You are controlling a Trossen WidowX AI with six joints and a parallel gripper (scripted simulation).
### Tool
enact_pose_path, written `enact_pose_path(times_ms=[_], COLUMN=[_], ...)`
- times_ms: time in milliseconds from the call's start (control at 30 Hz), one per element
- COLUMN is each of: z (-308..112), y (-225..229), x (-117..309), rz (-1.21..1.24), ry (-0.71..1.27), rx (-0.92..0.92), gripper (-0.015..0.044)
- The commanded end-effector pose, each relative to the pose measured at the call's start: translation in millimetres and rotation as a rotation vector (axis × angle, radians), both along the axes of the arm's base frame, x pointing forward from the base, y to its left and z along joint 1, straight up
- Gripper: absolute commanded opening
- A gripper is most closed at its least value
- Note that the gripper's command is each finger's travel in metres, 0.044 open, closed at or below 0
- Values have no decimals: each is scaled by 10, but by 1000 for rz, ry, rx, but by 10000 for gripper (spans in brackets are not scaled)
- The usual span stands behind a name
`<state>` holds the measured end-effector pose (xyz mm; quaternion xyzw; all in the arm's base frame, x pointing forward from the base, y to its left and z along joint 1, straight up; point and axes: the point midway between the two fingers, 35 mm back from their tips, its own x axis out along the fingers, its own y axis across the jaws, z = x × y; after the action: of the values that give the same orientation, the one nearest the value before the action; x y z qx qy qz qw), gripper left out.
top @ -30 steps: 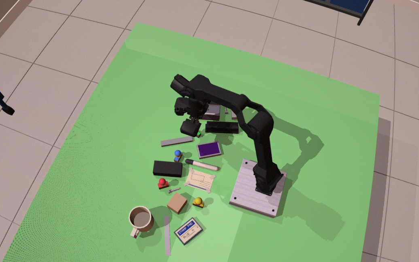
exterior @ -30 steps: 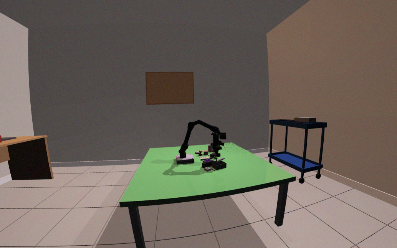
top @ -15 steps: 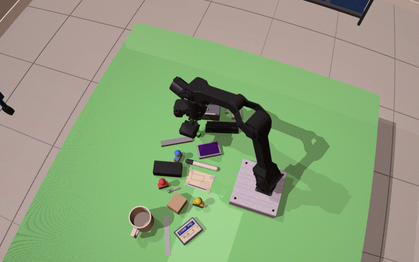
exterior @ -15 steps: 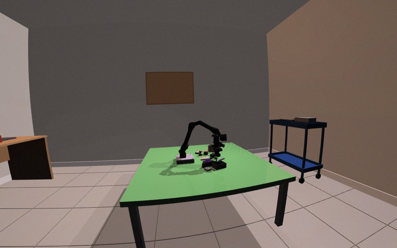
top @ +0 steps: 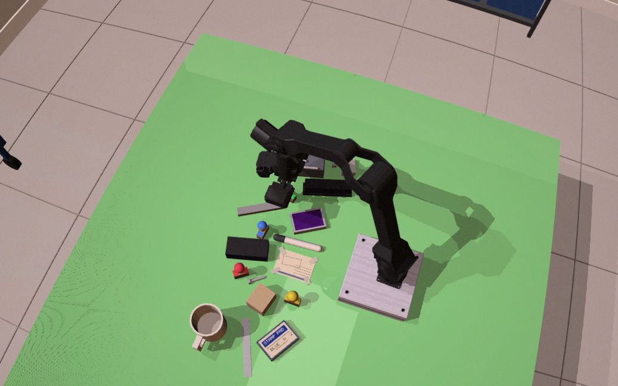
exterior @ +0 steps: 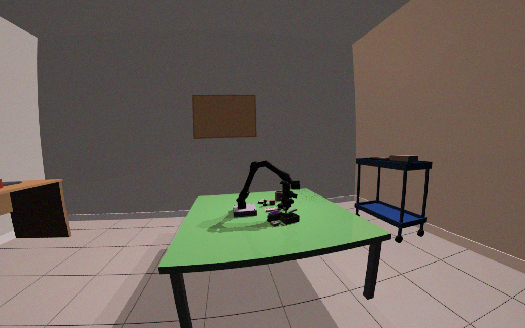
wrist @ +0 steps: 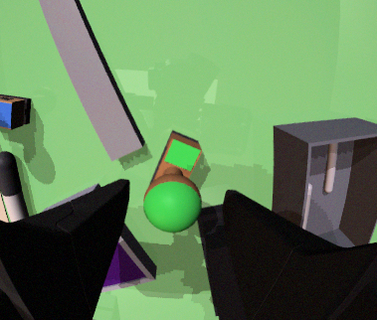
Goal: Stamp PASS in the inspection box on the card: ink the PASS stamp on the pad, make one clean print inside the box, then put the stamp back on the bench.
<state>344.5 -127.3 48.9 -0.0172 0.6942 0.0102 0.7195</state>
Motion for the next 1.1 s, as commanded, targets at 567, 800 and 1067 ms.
enact_pose_path(times_ms=[567,800,1067], z=[-306,-285,-285], y=[13,8,8], x=[-35,-18,-18], rz=[6,1,1], ry=[10,5,5], rx=[1,2,2], gripper=[210,99,45])
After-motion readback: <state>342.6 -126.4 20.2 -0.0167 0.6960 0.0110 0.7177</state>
